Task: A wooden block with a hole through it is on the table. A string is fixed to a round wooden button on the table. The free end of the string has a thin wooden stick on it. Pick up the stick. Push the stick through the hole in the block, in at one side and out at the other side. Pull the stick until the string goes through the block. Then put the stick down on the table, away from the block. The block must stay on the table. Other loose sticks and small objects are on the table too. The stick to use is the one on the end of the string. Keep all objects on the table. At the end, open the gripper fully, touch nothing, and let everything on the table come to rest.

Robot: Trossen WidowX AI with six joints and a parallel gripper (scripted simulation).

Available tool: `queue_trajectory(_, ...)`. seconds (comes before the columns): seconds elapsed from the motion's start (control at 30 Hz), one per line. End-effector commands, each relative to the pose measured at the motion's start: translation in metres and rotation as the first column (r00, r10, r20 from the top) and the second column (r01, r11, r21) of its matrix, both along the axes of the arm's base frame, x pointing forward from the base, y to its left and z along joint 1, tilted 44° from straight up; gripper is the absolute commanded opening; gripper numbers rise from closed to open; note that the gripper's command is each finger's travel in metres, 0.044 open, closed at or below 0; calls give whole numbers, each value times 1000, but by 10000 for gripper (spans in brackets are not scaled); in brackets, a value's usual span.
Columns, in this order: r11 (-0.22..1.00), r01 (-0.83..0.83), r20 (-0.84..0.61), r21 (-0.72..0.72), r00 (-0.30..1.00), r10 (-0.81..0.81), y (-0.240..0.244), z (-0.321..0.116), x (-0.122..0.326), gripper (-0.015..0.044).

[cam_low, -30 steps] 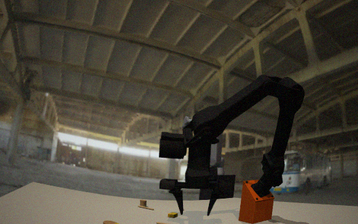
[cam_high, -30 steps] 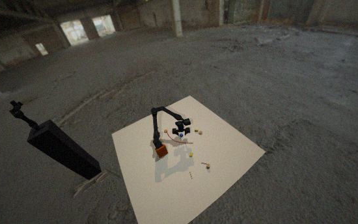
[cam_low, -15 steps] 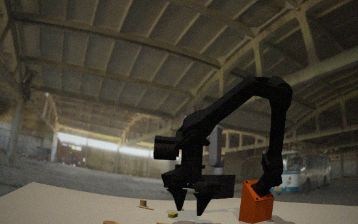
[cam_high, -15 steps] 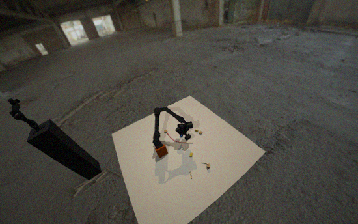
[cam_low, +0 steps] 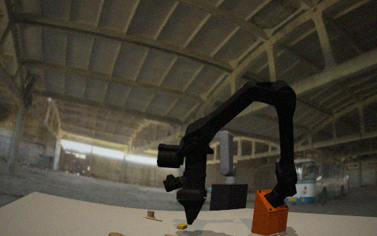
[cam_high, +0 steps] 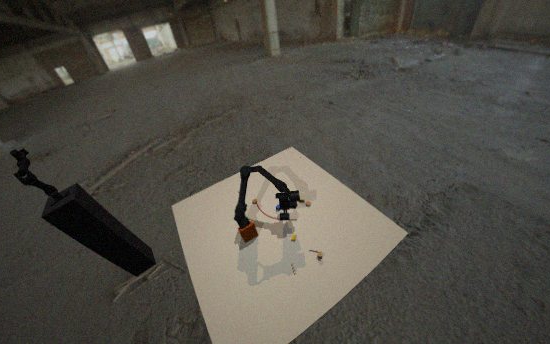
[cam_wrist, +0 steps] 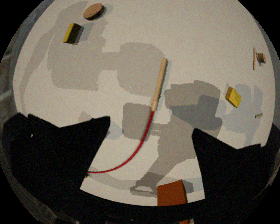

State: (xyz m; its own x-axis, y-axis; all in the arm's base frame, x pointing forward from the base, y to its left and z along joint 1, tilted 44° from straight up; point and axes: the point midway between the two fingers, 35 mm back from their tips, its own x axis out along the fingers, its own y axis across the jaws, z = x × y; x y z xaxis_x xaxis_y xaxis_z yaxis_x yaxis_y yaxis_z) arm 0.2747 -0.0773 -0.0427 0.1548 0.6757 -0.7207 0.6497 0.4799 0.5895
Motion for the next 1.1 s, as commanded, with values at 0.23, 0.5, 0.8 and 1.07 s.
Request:
queue_trajectory(0.23,998,59,-45,1,997,-59,-6,-2,2,361)
queue_trajectory(0.5,998,59,-45,1,997,-59,-6,-2,2,151)
queue_trajectory(0.8,998,59,-45,1,997,-59,-6,-2,2,124)
queue_trajectory(1.07,998,59,-45,0,997,-59,-4,-4,3,124)
